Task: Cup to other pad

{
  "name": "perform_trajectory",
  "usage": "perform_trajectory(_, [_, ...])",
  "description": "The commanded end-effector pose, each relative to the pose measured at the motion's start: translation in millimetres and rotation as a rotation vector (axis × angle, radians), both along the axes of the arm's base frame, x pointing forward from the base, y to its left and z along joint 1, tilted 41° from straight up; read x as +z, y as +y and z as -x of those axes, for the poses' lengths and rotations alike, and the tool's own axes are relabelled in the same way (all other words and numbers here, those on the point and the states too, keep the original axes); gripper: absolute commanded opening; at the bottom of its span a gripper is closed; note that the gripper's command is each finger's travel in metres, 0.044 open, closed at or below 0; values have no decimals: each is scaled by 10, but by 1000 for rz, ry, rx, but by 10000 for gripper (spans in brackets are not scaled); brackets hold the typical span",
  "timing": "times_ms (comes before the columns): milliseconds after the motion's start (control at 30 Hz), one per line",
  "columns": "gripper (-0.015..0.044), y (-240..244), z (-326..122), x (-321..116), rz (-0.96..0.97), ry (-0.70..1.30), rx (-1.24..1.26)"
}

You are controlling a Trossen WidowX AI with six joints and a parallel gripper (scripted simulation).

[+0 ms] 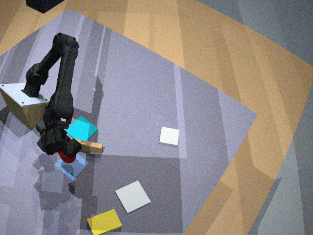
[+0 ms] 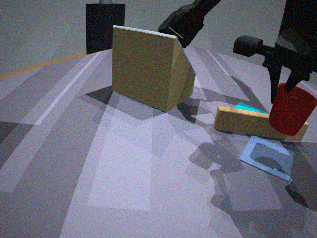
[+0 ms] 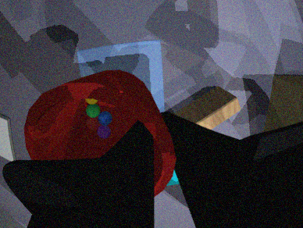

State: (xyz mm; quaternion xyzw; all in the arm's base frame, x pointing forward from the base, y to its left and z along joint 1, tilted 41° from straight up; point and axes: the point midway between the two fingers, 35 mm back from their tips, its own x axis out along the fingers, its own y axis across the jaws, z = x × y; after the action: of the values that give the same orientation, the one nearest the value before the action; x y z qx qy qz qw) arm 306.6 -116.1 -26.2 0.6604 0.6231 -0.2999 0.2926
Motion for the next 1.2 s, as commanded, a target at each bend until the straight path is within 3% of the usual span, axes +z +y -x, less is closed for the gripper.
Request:
perform_trajectory(0, [0,3,1,-2,0,0,-1])
perform_trajectory(1167, [0,430,295,372,0,4,7])
